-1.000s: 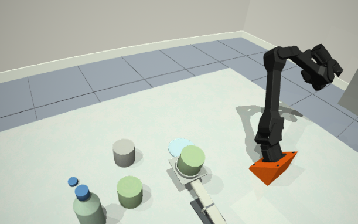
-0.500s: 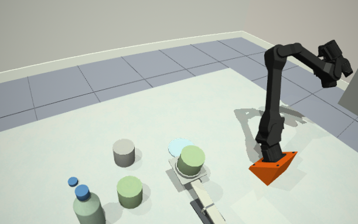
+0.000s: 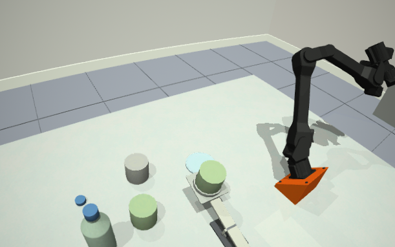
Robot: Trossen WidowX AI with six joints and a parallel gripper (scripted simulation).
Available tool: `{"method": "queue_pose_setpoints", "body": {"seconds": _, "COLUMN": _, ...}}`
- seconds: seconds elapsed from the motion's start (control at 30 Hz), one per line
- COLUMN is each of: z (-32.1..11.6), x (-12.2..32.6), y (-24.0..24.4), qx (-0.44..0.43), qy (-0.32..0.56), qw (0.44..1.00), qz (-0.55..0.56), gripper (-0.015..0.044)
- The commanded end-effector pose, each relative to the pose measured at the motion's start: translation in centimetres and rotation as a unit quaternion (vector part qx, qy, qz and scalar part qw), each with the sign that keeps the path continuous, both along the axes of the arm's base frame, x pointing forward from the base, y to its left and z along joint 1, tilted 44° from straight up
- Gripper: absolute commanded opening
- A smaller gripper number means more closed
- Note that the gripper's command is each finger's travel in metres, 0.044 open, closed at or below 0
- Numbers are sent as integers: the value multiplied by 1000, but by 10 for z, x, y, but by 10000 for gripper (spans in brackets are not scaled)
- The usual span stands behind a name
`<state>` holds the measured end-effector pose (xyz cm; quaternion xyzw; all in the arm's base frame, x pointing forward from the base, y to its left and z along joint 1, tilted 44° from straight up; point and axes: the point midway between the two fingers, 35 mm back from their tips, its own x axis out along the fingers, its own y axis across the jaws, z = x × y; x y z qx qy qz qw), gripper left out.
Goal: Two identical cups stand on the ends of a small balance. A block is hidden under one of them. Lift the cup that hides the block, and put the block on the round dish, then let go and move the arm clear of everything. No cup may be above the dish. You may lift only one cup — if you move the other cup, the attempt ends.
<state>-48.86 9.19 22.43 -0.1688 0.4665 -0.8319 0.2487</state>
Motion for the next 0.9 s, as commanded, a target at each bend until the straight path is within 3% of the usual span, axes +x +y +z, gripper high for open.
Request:
{"method": "queue_pose_setpoints", "body": {"seconds": 0.0, "z": -6, "x": 1, "y": 18, "qx": -35, "qy": -37, "qw": 998, "qz": -35, "gripper": 440}}
{"method": "queue_pose_setpoints", "body": {"seconds": 0.43, "z": -30, "x": 12, "y": 93, "qx": -165, "qy": -151, "qw": 959, "qz": -174, "gripper": 440}}
{"method": "queue_pose_setpoints", "body": {"seconds": 0.87, "z": -60, "x": 44, "y": 162, "qx": -295, "qy": -237, "qw": 872, "qz": -311, "gripper": 440}}
